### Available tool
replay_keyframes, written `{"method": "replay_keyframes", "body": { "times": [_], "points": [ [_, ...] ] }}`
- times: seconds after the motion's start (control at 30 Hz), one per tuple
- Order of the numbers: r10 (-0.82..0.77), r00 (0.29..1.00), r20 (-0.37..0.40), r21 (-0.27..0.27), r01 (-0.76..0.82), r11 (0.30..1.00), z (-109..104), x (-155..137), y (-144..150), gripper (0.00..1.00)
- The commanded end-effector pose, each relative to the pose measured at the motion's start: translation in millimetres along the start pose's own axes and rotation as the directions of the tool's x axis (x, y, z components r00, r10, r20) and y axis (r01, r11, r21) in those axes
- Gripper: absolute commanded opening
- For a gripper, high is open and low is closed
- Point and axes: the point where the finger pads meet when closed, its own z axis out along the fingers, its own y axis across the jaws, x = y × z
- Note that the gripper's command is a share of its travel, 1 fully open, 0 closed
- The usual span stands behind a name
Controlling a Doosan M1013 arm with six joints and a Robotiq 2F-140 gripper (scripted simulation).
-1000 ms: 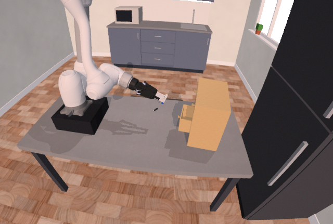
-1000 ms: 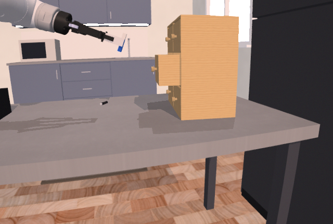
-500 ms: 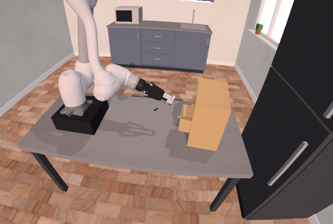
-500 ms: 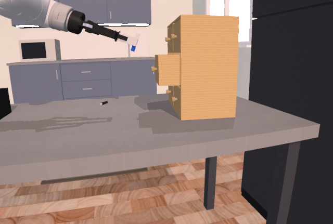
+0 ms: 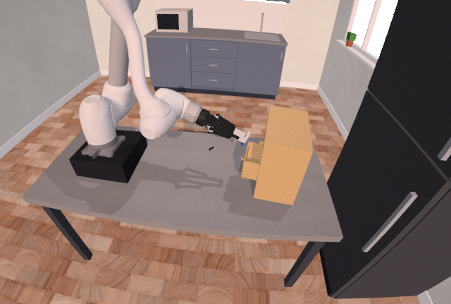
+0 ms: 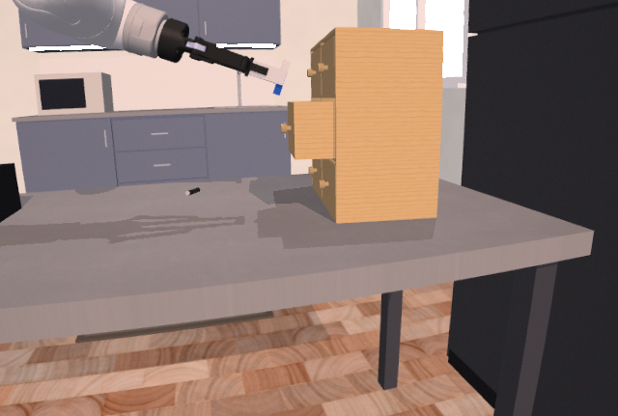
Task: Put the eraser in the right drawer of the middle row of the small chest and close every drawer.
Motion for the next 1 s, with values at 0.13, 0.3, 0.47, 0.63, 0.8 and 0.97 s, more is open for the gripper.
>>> {"method": "replay_keyframes", "body": {
  "times": [0.13,0.3,0.47,0.63,0.8,0.97],
  "points": [
    [0.0,1.0,0.0,0.0,0.0,1.0,18.2,6.6,0.0,0.11],
    [0.0,1.0,0.0,0.0,0.0,1.0,31.1,11.3,0.0,0.11],
    [0.0,1.0,0.0,0.0,0.0,1.0,40.1,14.5,0.0,0.11],
    [0.0,1.0,0.0,0.0,0.0,1.0,43.6,15.8,0.0,0.11],
    [0.0,1.0,0.0,0.0,0.0,1.0,46.6,16.9,0.0,0.11],
    [0.0,1.0,0.0,0.0,0.0,1.0,47.3,17.2,0.0,0.11]
  ]
}}
